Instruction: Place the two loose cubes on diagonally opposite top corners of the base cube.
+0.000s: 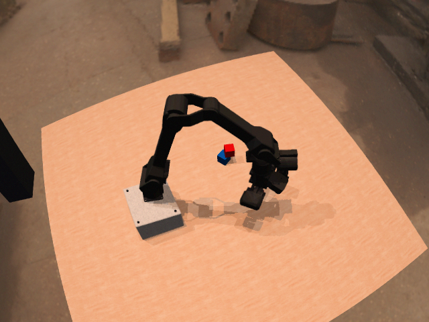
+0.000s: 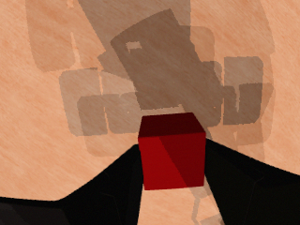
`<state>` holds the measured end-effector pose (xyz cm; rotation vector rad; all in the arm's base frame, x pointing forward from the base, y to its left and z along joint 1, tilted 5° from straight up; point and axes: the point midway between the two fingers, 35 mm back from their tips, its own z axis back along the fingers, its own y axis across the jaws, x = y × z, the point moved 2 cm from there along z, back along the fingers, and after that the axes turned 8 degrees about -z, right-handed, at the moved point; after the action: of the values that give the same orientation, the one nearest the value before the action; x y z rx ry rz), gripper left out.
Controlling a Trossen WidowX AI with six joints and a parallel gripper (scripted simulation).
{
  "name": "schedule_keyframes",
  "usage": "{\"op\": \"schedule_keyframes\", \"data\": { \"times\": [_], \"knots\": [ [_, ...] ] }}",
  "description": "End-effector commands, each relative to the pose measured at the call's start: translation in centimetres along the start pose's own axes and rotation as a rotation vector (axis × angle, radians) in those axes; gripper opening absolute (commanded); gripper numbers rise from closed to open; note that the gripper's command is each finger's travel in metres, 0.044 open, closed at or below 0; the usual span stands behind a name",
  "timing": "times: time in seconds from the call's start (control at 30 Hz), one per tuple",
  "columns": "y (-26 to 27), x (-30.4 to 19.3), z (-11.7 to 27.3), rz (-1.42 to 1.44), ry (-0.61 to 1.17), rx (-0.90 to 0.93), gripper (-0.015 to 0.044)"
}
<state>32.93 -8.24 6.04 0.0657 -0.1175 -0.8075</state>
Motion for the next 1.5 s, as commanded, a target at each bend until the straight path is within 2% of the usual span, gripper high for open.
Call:
{"op": "schedule_keyframes", "data": {
  "times": [0.0,0.77,1.47],
  "knots": [
    [0.1,0.2,0.9,0.002,-0.002,0.003,0.0105],
    [-0.3,-0.3,6.1,-0.020,0.013,-0.015,0.0105],
    [3.5,-4.0,6.1,0.148,-0.002,0.013,0.0105]
  ]
}}
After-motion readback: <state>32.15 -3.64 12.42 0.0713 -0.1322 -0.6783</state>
